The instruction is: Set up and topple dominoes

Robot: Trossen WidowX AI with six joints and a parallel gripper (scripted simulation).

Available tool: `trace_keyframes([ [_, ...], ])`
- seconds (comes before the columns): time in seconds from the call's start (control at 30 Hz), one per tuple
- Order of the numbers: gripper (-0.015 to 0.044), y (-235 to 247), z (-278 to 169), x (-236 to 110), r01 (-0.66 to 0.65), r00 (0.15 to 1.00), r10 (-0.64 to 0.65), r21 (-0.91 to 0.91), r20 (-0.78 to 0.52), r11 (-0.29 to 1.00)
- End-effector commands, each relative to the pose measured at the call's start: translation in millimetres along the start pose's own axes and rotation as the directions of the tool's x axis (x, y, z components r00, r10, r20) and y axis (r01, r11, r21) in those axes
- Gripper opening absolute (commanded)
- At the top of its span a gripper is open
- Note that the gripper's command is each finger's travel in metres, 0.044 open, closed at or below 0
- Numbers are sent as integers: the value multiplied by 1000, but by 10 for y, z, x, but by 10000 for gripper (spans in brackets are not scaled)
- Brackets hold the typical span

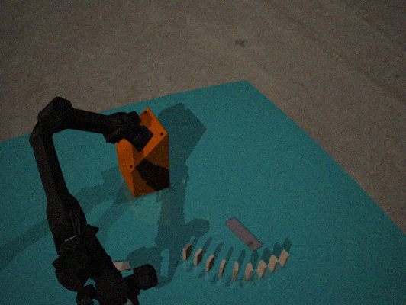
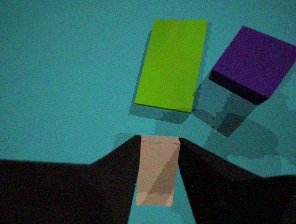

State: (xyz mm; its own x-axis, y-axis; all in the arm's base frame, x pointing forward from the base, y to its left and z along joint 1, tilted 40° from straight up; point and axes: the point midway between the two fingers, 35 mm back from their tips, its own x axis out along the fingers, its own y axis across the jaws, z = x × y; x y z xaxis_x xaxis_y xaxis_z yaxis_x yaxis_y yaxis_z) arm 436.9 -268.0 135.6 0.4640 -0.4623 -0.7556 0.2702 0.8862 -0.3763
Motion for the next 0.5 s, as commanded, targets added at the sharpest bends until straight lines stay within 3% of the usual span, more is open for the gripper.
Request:
trace_keyframes([
  [0.0,107,-5,-6,35,-20,998,20,-1,57,1000],
  [0.47,107,-97,-7,85,-56,954,60,-20,295,998],
])
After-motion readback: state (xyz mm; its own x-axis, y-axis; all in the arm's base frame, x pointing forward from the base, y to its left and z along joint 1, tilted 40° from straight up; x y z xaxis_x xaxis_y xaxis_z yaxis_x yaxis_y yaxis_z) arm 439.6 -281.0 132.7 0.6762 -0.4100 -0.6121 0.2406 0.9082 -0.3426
